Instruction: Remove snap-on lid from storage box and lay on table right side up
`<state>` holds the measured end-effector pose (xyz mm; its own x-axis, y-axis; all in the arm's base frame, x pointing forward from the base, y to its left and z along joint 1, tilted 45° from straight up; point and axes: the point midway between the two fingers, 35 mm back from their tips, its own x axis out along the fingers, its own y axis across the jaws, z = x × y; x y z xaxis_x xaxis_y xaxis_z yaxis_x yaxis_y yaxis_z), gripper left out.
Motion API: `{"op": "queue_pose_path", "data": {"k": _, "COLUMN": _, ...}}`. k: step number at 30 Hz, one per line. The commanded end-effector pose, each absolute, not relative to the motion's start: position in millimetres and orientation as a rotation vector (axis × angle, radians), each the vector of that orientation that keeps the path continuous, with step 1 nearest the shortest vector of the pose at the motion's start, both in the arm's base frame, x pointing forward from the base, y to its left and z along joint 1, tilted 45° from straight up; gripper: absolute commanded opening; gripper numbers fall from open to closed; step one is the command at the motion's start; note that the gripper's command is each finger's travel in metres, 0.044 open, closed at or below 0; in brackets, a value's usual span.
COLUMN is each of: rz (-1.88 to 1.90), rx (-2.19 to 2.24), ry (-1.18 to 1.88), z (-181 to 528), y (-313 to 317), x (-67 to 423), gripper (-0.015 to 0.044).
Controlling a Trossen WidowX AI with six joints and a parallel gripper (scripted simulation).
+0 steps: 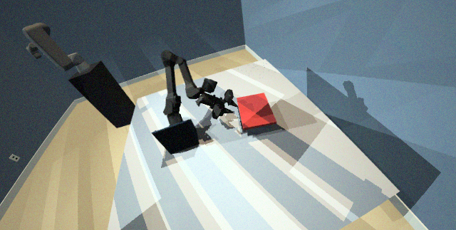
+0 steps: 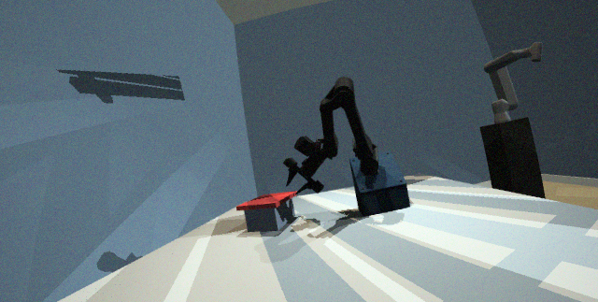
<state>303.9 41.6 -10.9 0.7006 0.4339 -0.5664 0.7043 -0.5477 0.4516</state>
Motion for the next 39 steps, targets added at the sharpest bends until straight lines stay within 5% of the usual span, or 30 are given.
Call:
{"op": "queue_pose_path", "data": {"k": 1, "rz": -0.520, "rx": 2.231, "ry": 0.862, "z": -14, "y": 44, "x": 309, "gripper": 0.0235}}
{"op": "queue_pose_path", "data": {"k": 29, "rz": -0.516, "rx": 2.239, "ry": 0.860, "z": -40, "y": 64, "x": 336, "gripper": 0.0235}}
{"op": "queue_pose_path", "data": {"k": 32, "rz": -0.516, "rx": 2.239, "ry": 0.860, "z": -40, "y": 64, "x": 336, "gripper": 0.0156}}
{"op": "queue_pose_path", "data": {"k": 39, "rz": -0.516, "rx": 2.239, "ry": 0.860, "z": -40, "y": 64, "x": 336, "gripper": 0.0110}}
